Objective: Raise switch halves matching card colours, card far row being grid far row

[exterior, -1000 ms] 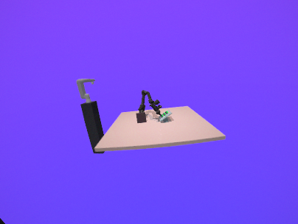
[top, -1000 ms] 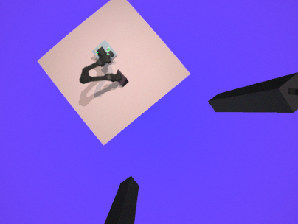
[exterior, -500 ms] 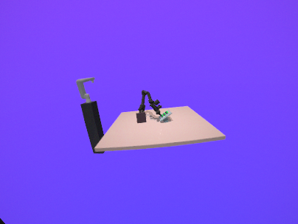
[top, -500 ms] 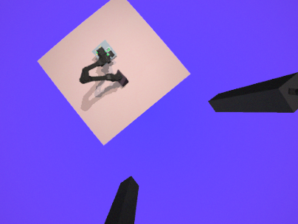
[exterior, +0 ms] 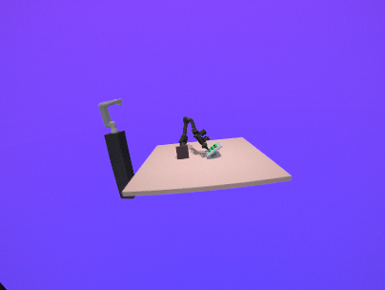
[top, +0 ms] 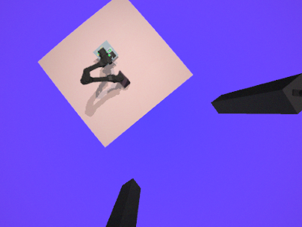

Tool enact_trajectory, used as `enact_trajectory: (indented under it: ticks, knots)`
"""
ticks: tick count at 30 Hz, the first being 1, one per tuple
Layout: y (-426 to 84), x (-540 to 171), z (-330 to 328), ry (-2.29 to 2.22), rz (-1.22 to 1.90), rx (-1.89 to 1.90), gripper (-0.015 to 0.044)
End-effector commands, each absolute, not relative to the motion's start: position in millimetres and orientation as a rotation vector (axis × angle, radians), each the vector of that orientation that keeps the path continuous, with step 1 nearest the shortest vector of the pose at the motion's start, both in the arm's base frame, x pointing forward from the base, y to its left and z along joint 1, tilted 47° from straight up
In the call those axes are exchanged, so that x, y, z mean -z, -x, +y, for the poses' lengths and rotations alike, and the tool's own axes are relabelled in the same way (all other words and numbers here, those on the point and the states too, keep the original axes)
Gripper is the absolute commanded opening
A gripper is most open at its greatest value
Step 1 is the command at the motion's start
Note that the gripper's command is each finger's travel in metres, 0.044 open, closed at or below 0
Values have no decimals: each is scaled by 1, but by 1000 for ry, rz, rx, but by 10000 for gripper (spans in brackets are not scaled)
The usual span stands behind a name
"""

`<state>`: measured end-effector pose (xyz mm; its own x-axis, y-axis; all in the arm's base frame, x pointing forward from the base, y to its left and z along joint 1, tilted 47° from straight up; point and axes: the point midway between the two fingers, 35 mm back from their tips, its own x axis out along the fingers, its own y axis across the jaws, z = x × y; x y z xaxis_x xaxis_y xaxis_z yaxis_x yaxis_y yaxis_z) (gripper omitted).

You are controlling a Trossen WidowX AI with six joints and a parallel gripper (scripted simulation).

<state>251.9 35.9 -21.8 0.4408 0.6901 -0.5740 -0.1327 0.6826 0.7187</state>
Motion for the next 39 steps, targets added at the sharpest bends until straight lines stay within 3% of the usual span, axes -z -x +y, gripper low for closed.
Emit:
enact_trajectory:
  ticks: [1,23,31,39]
  knots:
    - [-252,24,36,-655,998,-552,0]
    - [-253,26,38,-655,998,-552,0]
    - [-230,-8,-5,-644,1026,-556,0]
    - [-227,-13,-8,-646,1026,-559,0]
